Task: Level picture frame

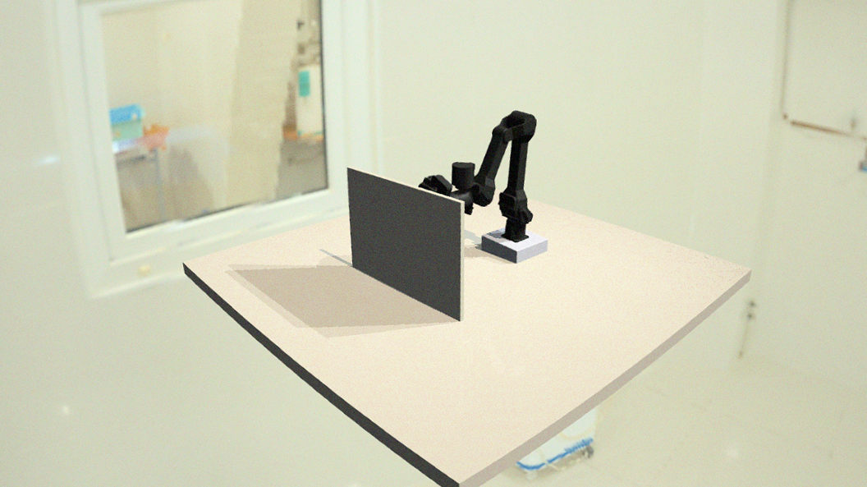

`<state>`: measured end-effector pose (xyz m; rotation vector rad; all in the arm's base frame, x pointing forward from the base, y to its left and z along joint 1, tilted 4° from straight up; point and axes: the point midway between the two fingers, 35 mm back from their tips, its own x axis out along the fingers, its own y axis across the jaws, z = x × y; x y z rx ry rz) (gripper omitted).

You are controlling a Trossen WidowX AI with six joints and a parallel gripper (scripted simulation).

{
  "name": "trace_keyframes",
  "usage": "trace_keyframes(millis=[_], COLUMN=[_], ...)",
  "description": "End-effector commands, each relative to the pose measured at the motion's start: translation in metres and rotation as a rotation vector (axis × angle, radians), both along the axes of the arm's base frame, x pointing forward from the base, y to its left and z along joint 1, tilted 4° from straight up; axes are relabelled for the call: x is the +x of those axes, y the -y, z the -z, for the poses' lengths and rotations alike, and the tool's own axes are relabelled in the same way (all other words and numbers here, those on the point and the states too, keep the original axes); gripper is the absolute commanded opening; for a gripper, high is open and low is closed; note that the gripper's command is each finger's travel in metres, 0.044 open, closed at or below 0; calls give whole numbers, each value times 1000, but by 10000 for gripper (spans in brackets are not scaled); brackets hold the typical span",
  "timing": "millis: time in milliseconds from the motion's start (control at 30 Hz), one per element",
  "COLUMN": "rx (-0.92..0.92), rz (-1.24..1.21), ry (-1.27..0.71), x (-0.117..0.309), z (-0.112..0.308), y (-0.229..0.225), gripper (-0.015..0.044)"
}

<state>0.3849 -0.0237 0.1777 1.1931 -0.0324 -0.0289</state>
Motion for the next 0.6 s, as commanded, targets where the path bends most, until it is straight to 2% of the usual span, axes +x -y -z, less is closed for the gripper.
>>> trace_keyframes(millis=[0,567], rx=[-4,-4], rz=[4,4], ry=[13,13], x=[1,0], z=[-4,-3], y=[1,2], gripper=[0,0])
